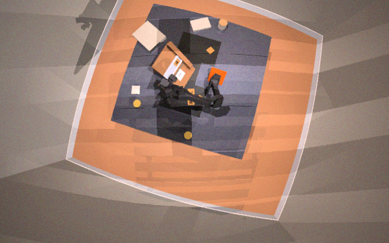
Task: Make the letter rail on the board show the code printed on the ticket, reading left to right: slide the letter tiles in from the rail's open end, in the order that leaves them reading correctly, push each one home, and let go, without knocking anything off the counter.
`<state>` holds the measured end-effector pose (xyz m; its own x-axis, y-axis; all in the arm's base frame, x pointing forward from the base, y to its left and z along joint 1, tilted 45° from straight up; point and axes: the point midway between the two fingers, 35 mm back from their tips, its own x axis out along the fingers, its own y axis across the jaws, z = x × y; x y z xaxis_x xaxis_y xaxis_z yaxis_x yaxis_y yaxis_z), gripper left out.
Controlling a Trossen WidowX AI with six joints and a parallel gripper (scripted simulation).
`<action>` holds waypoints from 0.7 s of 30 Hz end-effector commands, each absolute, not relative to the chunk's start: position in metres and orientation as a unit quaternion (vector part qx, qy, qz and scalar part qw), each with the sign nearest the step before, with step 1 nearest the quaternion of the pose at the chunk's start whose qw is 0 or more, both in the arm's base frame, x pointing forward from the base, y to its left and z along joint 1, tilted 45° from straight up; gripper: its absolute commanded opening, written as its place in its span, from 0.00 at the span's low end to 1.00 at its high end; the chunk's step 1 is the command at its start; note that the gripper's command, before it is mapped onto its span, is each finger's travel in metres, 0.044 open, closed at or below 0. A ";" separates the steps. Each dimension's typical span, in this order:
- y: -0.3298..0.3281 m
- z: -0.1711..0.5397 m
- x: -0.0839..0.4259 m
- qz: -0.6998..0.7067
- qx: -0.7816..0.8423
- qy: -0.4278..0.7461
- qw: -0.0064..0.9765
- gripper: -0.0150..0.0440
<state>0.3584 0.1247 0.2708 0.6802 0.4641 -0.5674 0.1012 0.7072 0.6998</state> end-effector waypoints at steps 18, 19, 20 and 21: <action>0.117 0.261 0.357 0.109 0.366 0.387 0.839 0.25; 0.117 0.261 0.357 0.109 0.366 0.387 0.839 0.25; 0.117 0.260 0.357 0.109 0.366 0.387 0.839 0.25; 0.116 0.260 0.357 0.109 0.366 0.387 0.839 0.25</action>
